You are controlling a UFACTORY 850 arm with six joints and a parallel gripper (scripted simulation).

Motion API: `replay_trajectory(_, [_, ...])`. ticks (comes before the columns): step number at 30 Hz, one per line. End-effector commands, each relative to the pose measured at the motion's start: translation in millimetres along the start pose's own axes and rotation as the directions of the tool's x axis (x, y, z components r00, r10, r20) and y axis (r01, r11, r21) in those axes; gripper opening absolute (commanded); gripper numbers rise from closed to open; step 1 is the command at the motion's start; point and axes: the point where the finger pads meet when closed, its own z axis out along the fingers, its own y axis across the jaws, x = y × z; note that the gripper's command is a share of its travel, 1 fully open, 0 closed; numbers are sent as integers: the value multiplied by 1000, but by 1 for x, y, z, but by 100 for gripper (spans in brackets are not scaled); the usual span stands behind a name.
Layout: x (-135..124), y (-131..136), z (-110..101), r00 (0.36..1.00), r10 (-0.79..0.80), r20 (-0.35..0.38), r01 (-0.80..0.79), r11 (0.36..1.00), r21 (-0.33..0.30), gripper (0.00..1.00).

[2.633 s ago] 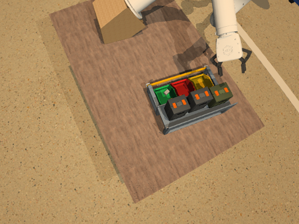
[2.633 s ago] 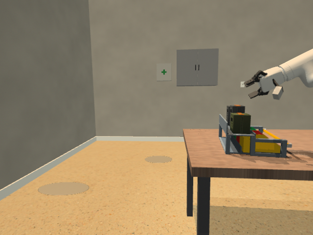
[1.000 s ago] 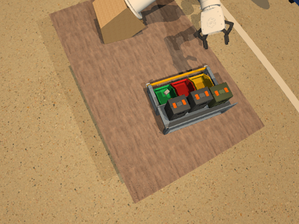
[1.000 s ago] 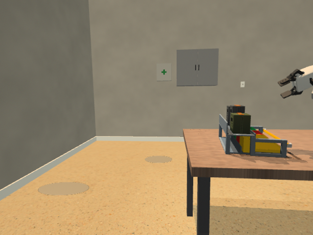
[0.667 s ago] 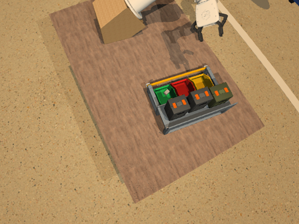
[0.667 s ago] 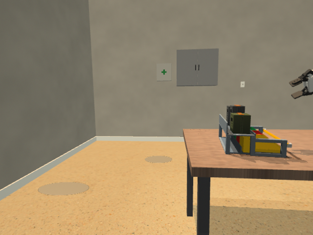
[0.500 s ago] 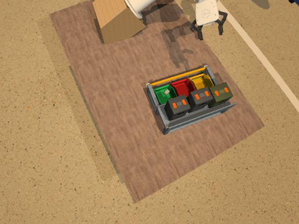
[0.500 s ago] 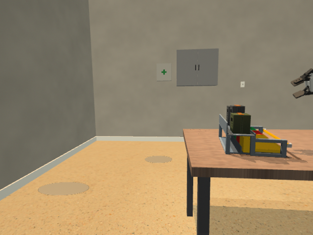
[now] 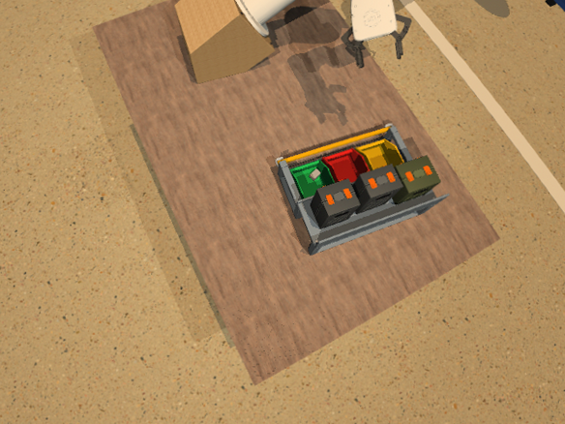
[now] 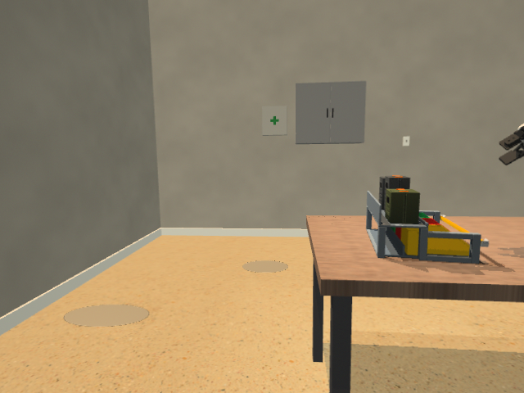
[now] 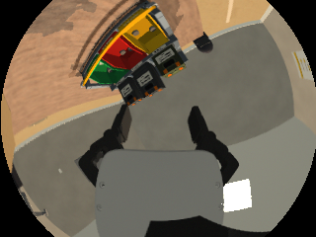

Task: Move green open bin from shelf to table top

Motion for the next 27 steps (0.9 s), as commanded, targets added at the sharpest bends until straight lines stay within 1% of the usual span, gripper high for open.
replay_trajectory(1, [-1, 0, 0, 1000, -13, -16, 13, 1000, -2, 100])
replay_trajectory(5, [-1, 0, 0, 1000, -13, -16, 13, 1000, -2, 100])
replay_trajectory(7, [1, -17, -11, 993, -93, -79, 94, 996, 9, 100])
replay_trajectory(10, [5, -42, -27, 962, -210, -175, 216, 976, 16, 100])
replay_trajectory(22, [5, -42, -27, 962, -210, -175, 216, 976, 16, 100])
replay_trajectory(24, [7, -58, -38, 929, -283, -237, 295, 956, 14, 100])
replay_trajectory(27, [11, -83, -54, 862, -386, -329, 409, 912, 1, 100])
